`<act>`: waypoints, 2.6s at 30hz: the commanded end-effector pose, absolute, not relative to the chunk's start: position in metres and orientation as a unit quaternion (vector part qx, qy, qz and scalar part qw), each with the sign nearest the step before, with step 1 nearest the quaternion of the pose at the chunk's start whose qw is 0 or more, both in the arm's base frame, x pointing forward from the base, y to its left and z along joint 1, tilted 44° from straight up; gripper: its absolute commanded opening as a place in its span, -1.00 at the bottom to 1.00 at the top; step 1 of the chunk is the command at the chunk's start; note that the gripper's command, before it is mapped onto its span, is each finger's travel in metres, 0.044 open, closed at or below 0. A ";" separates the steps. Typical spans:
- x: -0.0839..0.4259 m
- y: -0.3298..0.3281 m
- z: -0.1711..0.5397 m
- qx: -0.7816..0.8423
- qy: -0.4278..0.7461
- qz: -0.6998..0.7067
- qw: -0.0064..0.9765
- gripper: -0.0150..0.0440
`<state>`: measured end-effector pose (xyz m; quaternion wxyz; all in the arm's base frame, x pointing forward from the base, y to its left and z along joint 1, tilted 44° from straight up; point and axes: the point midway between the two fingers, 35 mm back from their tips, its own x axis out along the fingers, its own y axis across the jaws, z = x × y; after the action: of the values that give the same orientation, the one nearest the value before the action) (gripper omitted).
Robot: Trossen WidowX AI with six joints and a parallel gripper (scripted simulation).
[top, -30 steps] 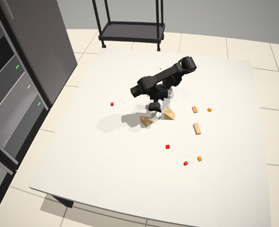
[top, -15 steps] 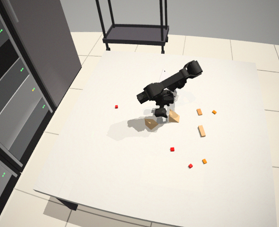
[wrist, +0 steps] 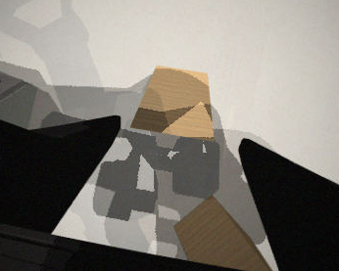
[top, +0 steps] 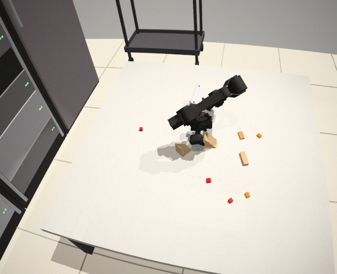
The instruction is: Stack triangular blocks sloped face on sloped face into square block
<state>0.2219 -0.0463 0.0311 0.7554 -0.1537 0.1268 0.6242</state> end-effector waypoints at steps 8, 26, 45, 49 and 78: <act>0.224 -0.028 0.025 -0.150 0.123 0.624 0.757 1.00; 0.224 -0.002 0.018 -0.150 0.113 0.628 0.755 1.00; 0.224 -0.004 0.019 -0.153 0.113 0.629 0.754 -0.23; 0.224 -0.005 0.020 -0.153 0.113 0.630 0.753 -0.49; 0.222 0.009 0.067 -0.360 0.376 0.537 0.663 -0.49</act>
<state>0.2218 0.0074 0.0611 0.6757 -0.3352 0.3465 0.5577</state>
